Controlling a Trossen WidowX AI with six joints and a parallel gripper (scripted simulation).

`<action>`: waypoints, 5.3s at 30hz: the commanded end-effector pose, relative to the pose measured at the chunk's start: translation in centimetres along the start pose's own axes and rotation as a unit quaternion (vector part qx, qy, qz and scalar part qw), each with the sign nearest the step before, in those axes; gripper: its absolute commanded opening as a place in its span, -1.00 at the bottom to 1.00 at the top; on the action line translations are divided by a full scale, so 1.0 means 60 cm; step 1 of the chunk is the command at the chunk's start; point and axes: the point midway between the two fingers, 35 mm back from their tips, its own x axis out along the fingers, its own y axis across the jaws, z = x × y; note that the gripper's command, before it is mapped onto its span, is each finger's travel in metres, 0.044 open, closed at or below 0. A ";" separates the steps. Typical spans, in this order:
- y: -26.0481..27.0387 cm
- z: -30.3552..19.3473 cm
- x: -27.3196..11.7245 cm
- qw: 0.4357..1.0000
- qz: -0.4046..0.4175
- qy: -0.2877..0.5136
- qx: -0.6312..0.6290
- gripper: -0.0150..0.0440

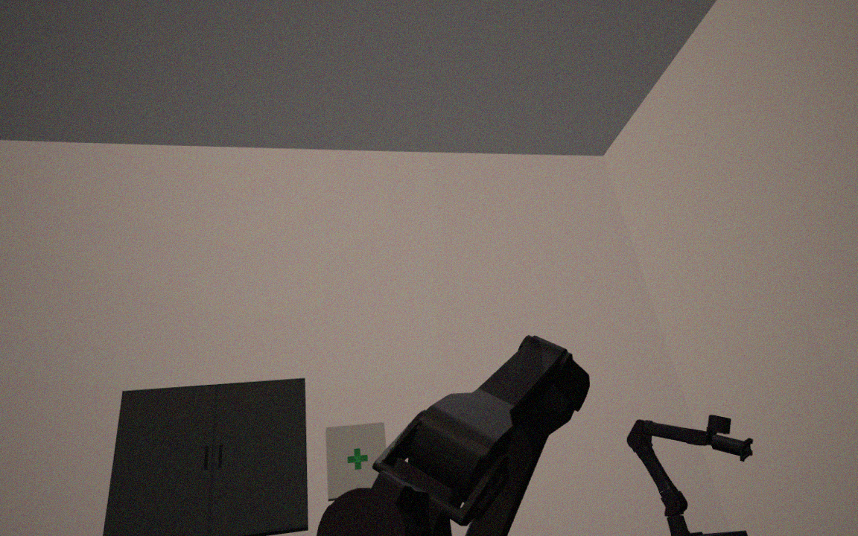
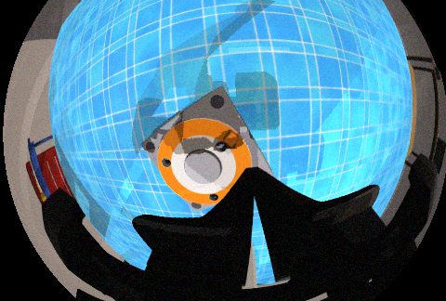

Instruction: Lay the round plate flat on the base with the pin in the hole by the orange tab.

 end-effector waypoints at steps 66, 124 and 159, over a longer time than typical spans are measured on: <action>0.064 0.048 0.081 1.000 0.003 0.004 -0.004 -0.49; 0.136 0.031 0.079 1.000 0.004 0.004 -0.004 -0.49; 0.168 -0.026 0.071 1.000 0.004 0.005 -0.004 -0.49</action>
